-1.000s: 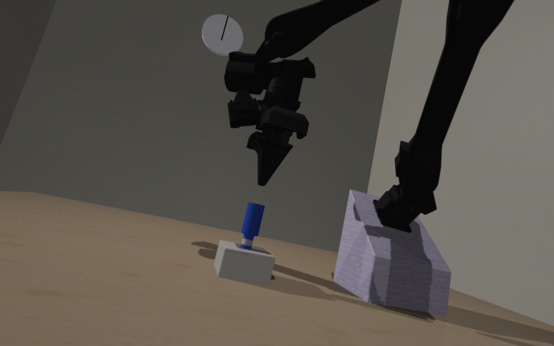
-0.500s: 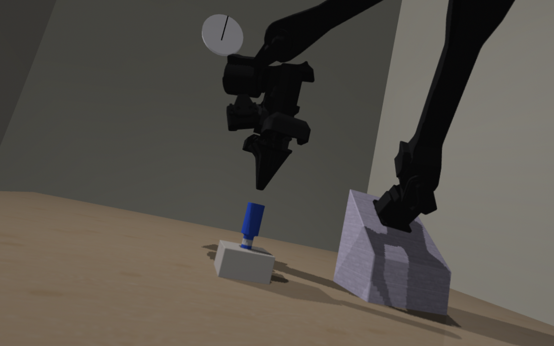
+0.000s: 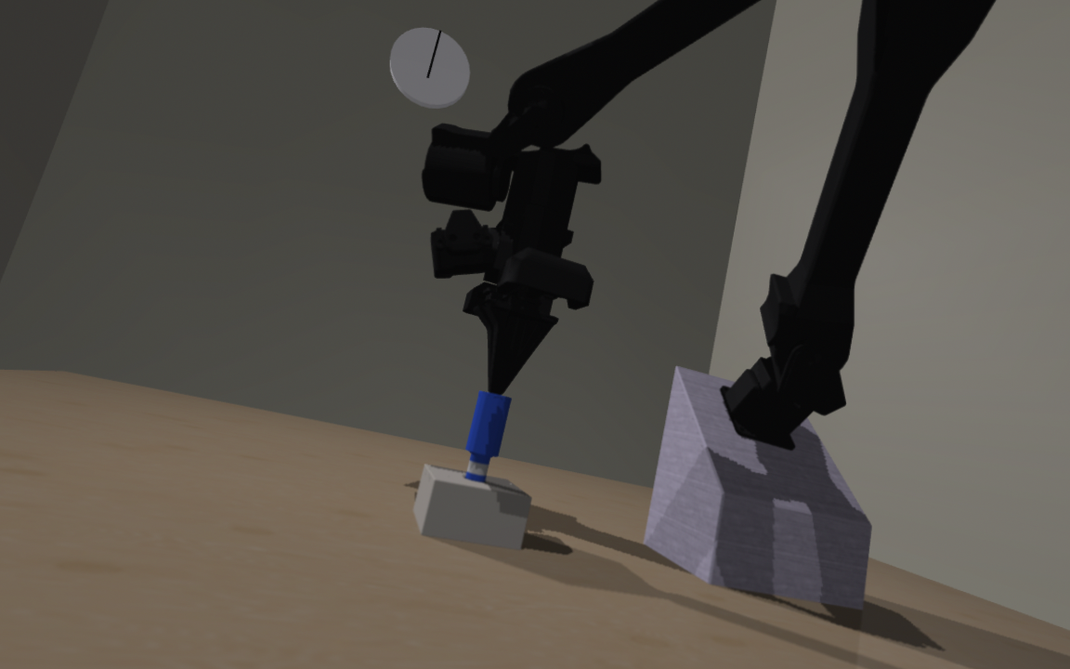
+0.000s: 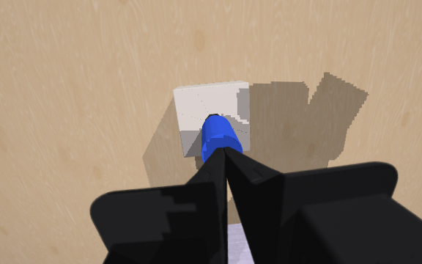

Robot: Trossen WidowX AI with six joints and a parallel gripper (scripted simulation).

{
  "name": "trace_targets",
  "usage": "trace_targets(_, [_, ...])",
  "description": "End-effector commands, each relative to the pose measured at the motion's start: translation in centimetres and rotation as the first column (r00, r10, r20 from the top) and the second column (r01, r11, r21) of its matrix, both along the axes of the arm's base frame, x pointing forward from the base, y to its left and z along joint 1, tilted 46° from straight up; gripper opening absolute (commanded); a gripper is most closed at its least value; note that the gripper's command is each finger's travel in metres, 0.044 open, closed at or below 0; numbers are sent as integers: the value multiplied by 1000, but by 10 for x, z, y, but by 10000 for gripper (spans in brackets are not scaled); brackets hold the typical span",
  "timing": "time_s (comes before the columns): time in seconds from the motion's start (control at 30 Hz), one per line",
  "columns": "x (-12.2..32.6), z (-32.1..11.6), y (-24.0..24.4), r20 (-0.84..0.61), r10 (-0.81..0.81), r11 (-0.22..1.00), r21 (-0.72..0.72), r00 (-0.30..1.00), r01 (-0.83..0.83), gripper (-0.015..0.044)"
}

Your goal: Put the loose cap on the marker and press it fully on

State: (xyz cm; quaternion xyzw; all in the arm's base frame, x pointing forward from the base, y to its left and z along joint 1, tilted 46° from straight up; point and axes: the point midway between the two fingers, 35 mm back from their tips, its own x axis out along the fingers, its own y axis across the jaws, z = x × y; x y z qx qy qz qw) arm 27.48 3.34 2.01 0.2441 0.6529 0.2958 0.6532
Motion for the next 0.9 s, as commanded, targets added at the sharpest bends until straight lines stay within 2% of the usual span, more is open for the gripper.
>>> trace_targets(0.0, [-1, -4, 5, -3, -5, 1000, 7, 1000, 5, 0])
trace_targets(0.37, [2, -3, 1, 6, -6, 1000, -2, 1000, 6, 0])
trace_targets(0.6, [4, 56, -59, 1, -6, 1000, -4, 1000, 6, 0])
trace_targets(0.77, [4, 58, -60, 0, -6, 1000, -4, 1000, 6, 0])
trace_targets(0.87, [4, 58, -60, 0, -6, 1000, -4, 1000, 6, 79])
